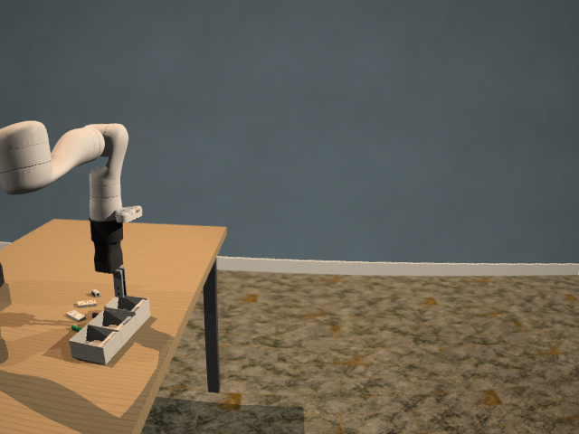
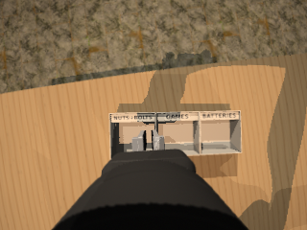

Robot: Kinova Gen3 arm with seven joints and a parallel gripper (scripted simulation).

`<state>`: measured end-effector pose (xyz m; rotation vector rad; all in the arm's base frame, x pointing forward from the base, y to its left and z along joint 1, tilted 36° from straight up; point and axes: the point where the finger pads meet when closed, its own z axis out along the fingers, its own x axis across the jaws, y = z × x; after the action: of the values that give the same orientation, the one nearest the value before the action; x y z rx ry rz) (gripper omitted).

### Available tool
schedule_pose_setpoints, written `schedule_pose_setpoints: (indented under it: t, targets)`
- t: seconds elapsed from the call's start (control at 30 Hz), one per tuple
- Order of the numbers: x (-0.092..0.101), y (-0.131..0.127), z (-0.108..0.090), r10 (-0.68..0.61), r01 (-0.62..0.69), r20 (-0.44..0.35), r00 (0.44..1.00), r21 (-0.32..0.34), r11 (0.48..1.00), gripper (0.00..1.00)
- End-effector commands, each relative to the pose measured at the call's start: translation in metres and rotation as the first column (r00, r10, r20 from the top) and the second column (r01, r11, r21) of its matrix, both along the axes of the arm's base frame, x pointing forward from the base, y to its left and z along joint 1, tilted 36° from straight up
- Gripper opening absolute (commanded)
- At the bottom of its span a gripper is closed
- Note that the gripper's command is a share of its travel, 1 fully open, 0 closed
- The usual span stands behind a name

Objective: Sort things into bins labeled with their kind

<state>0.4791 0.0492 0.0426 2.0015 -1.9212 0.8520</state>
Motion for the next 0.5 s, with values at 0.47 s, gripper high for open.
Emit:
schedule_pose_setpoints:
  t: [0.47]
  targets:
    - [0.0,0.027,-0.023,0.019,-0.019,-0.012,1.0,0.003,1.0,0.31]
